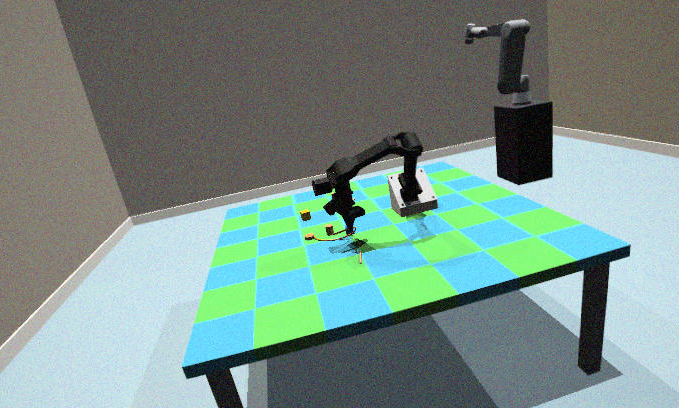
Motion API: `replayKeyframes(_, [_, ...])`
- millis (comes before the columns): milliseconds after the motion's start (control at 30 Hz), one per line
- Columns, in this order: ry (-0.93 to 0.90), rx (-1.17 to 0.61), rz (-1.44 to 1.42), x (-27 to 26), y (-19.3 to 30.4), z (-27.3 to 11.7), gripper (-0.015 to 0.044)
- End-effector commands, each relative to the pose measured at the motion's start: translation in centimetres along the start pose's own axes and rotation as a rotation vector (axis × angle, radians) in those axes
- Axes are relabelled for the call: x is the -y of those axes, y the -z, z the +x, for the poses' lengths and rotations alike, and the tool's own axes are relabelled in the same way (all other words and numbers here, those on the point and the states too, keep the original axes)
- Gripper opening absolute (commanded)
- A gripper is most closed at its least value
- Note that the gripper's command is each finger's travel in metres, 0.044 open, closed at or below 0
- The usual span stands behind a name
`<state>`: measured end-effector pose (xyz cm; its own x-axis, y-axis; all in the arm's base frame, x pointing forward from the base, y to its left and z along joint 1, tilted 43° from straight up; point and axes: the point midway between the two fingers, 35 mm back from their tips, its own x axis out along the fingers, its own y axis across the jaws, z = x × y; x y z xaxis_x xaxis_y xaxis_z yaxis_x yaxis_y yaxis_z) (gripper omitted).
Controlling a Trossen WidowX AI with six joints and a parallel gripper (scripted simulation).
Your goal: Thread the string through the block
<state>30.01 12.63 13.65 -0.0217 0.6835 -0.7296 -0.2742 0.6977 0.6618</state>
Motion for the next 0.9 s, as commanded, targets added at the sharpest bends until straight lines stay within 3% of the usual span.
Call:
replayKeyframes(0, [0.002, 0.003, 0.127, 0.0, -0.5, -0.1, 0.0])
replayKeyframes(867, [-0.002, 0.005, 1.03, 0.4, -2.7, 0.0, 0.0])
